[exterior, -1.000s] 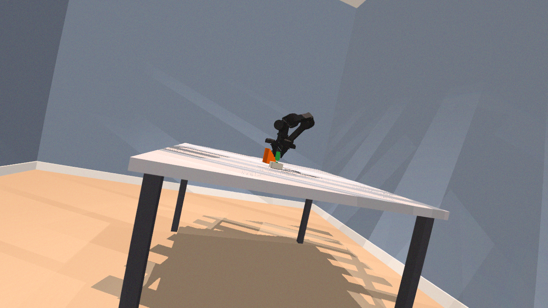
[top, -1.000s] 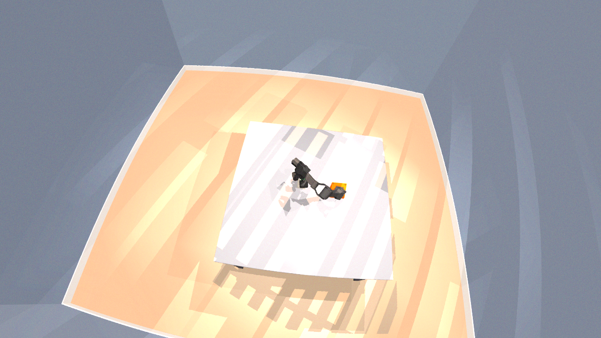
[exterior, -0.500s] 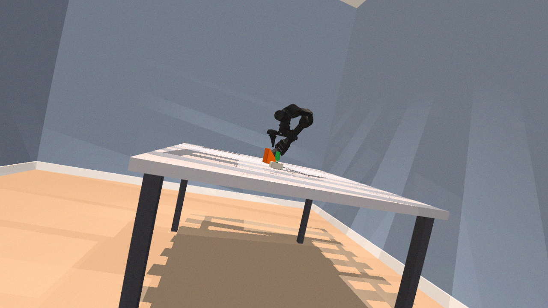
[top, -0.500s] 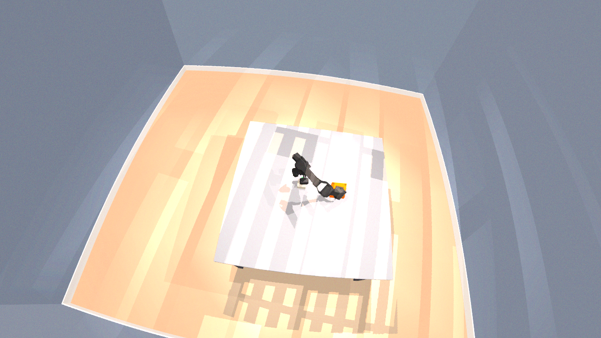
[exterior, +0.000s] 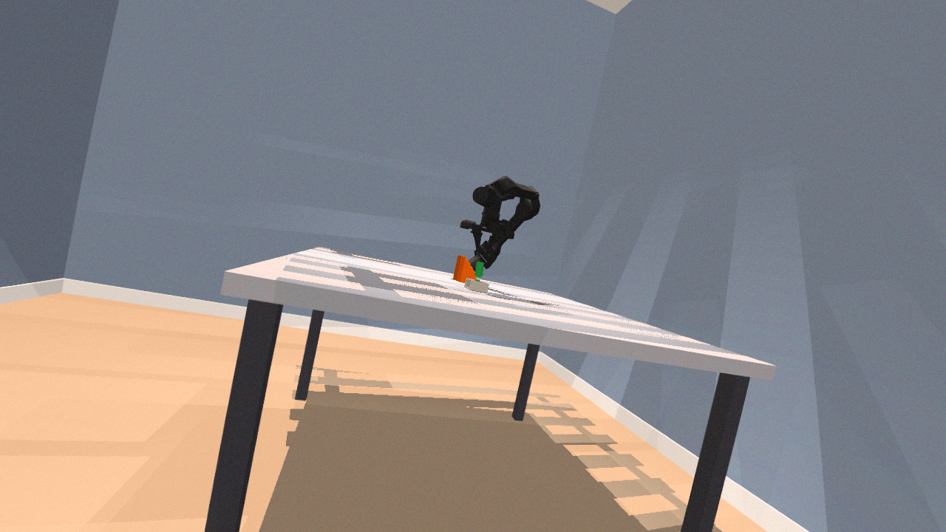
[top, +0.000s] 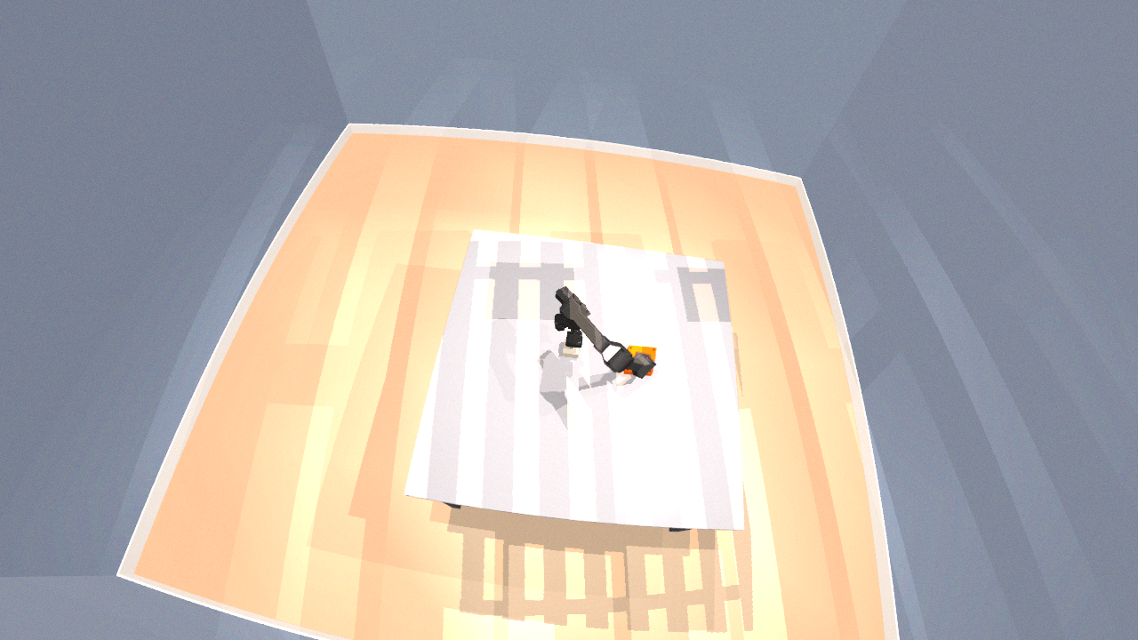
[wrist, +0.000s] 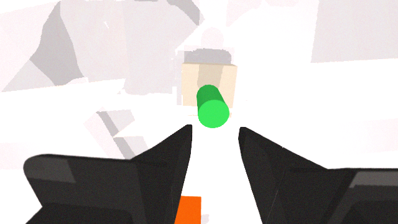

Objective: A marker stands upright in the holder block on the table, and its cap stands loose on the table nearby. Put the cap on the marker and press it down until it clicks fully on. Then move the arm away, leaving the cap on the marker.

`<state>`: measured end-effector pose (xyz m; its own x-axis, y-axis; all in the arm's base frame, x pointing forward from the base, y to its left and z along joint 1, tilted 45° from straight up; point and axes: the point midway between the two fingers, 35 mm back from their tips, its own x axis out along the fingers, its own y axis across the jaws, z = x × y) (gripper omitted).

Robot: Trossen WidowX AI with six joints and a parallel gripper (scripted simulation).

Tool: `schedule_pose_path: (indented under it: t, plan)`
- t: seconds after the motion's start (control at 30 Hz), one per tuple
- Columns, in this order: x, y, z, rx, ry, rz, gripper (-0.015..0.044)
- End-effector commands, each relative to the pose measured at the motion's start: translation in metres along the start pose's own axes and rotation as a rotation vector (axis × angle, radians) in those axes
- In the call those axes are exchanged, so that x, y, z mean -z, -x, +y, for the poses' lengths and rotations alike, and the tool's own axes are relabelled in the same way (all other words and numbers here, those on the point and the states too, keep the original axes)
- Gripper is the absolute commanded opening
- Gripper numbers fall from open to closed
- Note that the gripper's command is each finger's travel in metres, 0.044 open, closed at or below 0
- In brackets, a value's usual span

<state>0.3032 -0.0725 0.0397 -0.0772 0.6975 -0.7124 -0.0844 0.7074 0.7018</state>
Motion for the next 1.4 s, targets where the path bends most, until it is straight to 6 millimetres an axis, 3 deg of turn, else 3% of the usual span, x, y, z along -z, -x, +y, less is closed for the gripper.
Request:
schedule_pose_path:
  t: [0.0,0.1,0.47,1.37]
  plan:
    - [0.000,0.000,0.000,0.002,-0.005,0.000,0.0072]
    - [0.000,0.000,0.000,0.002,-0.005,0.000,0.0000]
    - [0.000,-0.003,0.000,0.001,-0.005,0.000,0.0000]
    - [0.000,-0.040,0.000,0.000,-0.005,0.000,0.0000]
